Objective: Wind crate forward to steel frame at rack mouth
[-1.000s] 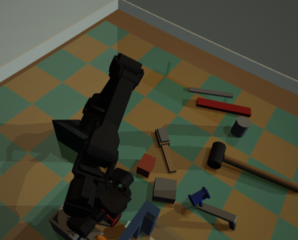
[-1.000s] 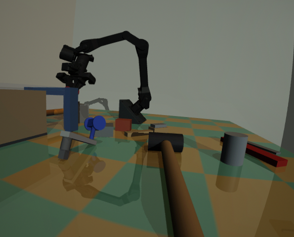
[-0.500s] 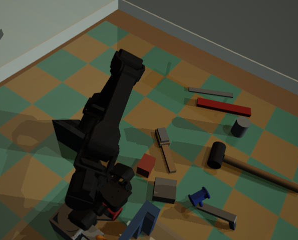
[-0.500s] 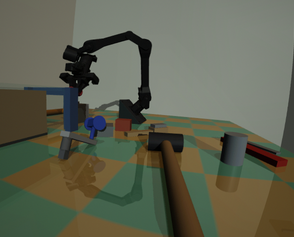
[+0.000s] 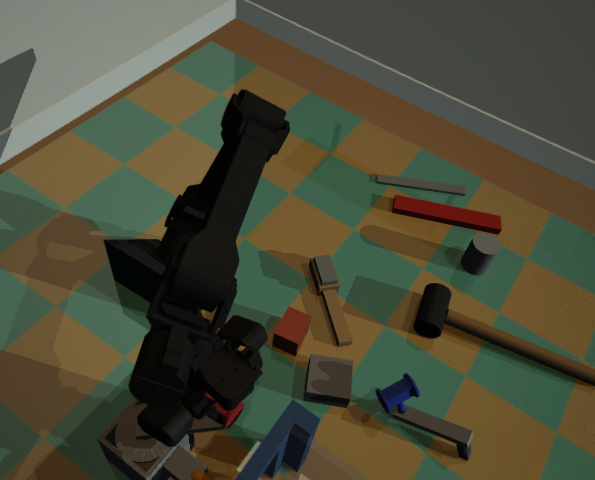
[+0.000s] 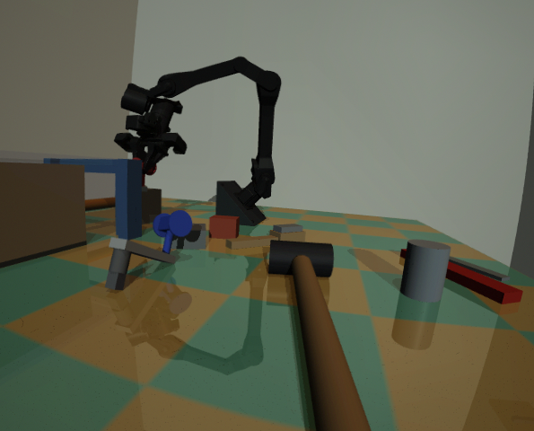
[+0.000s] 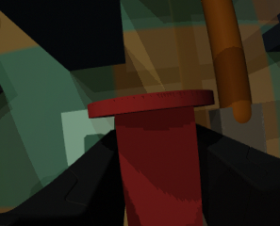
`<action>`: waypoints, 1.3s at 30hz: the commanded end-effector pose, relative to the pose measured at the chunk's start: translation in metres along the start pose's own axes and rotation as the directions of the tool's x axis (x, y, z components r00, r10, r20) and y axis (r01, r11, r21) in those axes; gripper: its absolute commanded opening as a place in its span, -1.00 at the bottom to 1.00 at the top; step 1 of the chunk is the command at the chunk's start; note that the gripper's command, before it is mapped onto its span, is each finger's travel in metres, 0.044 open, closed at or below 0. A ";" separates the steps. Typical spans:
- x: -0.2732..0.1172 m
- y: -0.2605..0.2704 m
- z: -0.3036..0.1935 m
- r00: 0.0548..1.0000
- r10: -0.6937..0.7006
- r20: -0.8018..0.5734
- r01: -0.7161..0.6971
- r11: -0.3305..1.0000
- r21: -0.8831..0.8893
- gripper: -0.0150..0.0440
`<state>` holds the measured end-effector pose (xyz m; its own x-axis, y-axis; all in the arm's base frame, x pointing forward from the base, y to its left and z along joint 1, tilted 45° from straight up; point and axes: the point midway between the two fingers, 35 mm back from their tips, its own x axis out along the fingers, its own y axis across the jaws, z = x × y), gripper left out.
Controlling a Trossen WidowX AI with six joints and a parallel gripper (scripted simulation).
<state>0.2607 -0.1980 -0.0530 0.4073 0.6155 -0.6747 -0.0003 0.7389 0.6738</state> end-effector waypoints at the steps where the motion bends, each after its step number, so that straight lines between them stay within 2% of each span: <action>1: -0.001 0.008 -0.011 1.000 0.015 -0.017 -0.014 1.000 0.023 -0.49; 39: -0.018 0.025 -0.047 1.000 0.015 -0.019 -0.014 1.000 0.025 -0.49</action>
<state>0.2239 -0.1820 -0.0376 0.4091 0.6228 -0.6669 -0.0039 0.7321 0.6812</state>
